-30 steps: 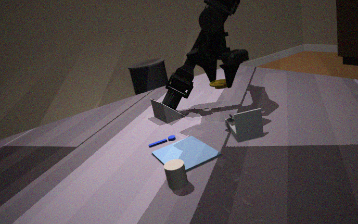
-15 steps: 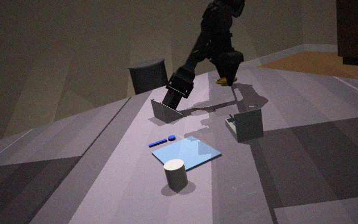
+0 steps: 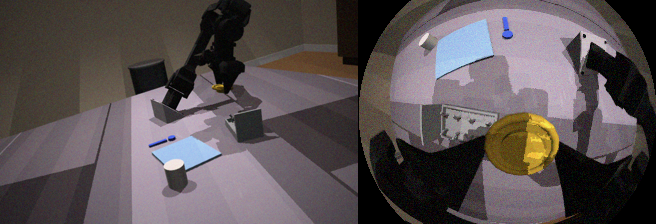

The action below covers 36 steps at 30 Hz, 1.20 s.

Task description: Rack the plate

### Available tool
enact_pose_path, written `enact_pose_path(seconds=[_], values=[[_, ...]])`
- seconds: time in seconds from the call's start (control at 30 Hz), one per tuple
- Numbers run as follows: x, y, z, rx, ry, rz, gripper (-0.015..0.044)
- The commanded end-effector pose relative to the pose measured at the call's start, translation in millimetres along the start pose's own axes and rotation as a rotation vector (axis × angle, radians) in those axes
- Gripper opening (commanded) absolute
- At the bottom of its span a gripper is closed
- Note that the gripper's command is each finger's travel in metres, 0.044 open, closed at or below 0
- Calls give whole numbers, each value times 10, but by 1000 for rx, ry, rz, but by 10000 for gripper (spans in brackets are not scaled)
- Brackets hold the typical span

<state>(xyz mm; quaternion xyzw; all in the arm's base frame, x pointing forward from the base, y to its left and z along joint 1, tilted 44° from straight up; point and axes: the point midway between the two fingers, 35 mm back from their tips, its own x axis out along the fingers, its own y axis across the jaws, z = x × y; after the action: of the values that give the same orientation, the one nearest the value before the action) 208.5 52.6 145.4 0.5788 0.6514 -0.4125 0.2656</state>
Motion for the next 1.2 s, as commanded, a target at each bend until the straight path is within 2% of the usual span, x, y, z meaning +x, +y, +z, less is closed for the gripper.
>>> enact_pose_path(seconds=[0.0,0.57,1.17], values=[[115,-52,48,-46,-93,-10,0],[444,-128,203,-269,-450,16,0],[618,-86,280,-502,-776,160,0]])
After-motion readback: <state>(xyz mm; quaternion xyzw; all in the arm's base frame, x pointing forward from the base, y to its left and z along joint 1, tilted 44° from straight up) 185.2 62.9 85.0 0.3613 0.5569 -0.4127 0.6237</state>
